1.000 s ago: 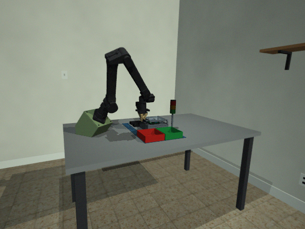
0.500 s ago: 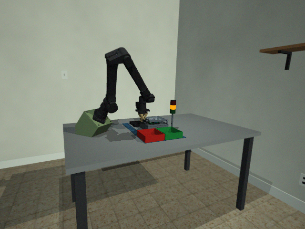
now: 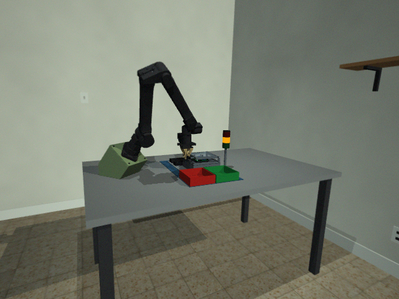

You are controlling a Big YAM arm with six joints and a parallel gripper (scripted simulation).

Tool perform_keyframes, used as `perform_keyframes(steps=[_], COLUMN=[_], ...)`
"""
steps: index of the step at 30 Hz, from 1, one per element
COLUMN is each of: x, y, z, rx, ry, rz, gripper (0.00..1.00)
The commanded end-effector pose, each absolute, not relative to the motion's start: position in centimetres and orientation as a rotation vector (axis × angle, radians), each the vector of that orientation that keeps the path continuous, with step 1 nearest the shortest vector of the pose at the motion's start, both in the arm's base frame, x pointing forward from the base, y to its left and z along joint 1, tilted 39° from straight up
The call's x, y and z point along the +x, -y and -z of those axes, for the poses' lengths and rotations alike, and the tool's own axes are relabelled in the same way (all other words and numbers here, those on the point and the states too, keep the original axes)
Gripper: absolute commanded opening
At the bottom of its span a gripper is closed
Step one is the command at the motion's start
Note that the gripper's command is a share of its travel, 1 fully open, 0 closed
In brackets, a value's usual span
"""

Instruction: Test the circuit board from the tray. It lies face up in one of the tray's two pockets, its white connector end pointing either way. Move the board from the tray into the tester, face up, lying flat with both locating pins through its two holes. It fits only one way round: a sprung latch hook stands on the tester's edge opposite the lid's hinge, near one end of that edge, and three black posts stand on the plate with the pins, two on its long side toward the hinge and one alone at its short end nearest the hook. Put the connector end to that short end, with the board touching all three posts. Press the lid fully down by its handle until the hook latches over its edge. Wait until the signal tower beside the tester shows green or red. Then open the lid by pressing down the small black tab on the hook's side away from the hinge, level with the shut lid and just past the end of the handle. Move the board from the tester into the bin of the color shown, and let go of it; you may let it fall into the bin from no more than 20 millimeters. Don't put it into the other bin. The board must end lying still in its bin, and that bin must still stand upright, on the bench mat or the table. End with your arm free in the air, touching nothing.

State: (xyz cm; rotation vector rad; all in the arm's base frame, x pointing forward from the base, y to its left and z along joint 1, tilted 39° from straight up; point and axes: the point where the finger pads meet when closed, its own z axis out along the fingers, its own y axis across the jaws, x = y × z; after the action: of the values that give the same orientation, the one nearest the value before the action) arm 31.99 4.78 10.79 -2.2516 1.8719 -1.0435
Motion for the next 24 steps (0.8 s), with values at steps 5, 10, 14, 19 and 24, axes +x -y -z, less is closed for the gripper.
perform_keyframes(steps=[5,10,14,19,24], x=[33.86,33.86,33.86,34.14,34.52], y=[-3.79,-3.79,-3.79,-3.88,-4.09], z=[-9.68,-9.68,-9.68,-9.99,-10.38], rx=[-2.244,-2.244,-2.244,-2.236,-2.225], ry=[-1.909,-1.909,-1.909,-1.907,-1.903], rz=[1.057,1.057,1.057,1.061,1.061], gripper=[0.00,0.00,0.00,0.48,0.48])
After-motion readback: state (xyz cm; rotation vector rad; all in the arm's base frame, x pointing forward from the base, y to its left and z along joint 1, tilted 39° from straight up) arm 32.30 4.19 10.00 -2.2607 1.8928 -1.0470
